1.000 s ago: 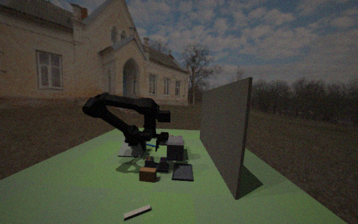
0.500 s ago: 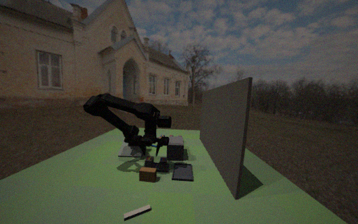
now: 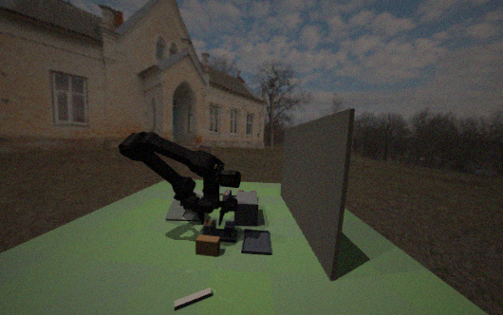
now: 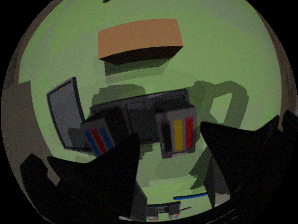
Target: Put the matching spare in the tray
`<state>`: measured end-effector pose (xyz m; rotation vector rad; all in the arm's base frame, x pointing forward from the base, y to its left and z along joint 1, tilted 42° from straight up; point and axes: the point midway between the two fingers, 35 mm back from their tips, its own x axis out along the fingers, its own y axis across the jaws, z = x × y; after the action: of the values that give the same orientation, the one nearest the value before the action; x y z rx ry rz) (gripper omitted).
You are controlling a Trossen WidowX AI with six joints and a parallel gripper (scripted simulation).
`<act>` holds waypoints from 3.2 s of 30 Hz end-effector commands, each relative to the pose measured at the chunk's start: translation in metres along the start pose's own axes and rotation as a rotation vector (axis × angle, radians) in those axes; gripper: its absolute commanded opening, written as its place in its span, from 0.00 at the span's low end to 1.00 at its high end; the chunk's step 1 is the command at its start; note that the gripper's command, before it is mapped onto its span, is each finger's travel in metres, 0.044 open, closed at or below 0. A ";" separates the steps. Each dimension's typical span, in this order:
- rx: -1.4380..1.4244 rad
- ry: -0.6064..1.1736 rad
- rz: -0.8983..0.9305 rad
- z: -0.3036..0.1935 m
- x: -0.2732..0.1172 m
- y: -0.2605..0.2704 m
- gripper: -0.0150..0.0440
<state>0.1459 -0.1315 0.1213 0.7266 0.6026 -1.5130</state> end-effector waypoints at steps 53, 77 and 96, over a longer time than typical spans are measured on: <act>-0.006 -0.009 -0.003 0.001 0.027 -0.006 0.76; -0.006 -0.009 -0.003 0.001 0.027 -0.006 0.76; -0.006 -0.009 -0.003 0.001 0.027 -0.006 0.76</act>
<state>0.1403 -0.1503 0.1031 0.7122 0.5956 -1.5179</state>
